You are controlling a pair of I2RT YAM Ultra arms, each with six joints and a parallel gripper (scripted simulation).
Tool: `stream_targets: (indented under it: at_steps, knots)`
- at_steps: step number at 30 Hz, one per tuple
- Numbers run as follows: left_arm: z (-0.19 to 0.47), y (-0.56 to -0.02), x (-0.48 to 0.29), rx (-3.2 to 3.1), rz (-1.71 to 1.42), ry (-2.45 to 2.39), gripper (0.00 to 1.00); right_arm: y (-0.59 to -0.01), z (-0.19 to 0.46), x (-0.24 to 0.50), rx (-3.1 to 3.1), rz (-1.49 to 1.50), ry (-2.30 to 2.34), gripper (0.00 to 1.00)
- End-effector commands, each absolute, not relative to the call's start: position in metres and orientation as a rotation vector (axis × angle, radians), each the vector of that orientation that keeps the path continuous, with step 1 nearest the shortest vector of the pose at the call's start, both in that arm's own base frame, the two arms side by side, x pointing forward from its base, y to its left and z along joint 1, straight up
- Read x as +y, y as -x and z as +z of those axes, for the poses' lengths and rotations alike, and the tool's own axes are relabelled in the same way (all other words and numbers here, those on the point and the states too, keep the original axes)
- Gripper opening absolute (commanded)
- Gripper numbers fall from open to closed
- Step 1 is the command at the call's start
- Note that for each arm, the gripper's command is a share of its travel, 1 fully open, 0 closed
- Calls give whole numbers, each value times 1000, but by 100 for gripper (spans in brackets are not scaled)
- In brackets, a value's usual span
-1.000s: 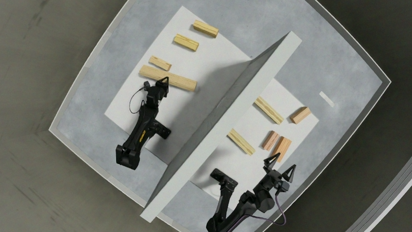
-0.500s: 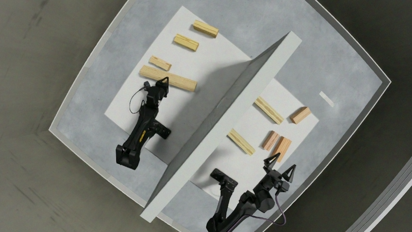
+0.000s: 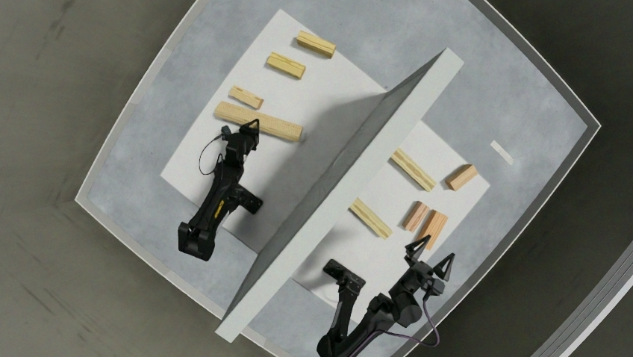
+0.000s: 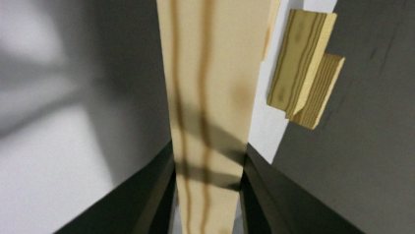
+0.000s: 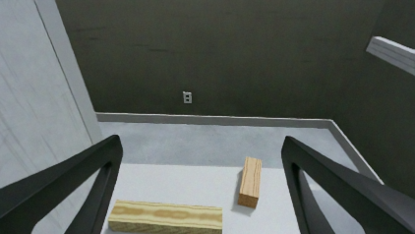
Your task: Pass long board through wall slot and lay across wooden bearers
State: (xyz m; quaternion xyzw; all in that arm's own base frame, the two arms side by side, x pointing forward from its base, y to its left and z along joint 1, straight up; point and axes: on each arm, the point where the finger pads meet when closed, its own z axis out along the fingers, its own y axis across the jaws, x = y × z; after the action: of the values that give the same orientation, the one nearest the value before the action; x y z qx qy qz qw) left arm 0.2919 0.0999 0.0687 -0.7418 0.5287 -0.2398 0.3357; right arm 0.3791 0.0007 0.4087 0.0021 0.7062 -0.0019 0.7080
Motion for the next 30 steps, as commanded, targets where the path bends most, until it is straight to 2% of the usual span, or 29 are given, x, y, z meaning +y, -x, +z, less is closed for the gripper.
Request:
stream_targets:
  at_steps: [1, 2, 5, 8, 9, 12, 17, 19, 21, 30]
  knots:
    - [82, -303, 104, 1344, -664, 1863, 0, -369, 429, -4, 1528, -17, -16, 100]
    - [64, -294, 102, 1366, -636, 1903, 0, -369, 429, -4, 1528, -17, -16, 100]
    - [84, -304, 106, 1330, -670, 1855, 0, -369, 429, -4, 1528, -17, -16, 100]
    - [67, -297, 104, 1351, -649, 1886, 0, -369, 429, -4, 1528, -17, -16, 100]
    - [83, -306, 107, 1325, -673, 1851, 0, -369, 429, -4, 1528, -17, -16, 100]
    - [67, -299, 105, 1344, -654, 1880, 0, -369, 429, -4, 1528, -17, -16, 100]
    - [82, -310, 105, 1336, -680, 1845, 0, -369, 429, -4, 1528, -17, -16, 100]
    - [59, -297, 100, 1364, -654, 1881, 0, -369, 429, -4, 1528, -17, -16, 100]
    - [76, -308, 104, 1338, -678, 1846, 0, -369, 429, -4, 1528, -17, -16, 100]
    - [71, -308, 106, 1328, -679, 1846, 0, -369, 429, -4, 1528, -17, -16, 100]
